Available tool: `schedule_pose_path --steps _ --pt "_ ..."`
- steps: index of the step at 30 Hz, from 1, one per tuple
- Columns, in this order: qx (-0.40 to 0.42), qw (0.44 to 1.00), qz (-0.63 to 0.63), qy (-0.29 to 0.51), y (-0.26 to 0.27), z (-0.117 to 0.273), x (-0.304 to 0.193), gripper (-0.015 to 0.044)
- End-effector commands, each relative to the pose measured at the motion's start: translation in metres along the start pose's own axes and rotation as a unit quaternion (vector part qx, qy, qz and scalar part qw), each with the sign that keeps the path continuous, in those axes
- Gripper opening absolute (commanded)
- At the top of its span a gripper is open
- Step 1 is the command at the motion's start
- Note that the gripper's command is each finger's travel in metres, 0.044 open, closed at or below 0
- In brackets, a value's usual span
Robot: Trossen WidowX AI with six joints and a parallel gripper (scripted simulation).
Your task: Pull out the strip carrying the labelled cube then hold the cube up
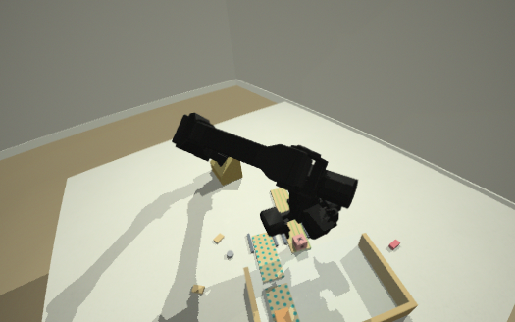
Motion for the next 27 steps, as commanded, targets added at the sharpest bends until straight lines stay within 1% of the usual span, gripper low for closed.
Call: schedule_pose_path --steps 1,2,27 --pt "-0.004 1.000 0.004 0.002 0.001 -0.009 0.000 0.0256" --pt "-0.004 1.000 0.004 0.002 0.001 -0.011 0.000 0.0250" --pt "-0.005 1.000 0.004 0.001 0.000 -0.051 -0.001 0.0250"
Point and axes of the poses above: the point midway between the two fingers, 35 mm back from their tips, its own z axis back along the fingers, its own y axis across the jaws, x = y × z, the point moved 4 cm from there along z, back along the fingers, and after that the axes turned 12 degrees about -z, right-handed, at the moved point
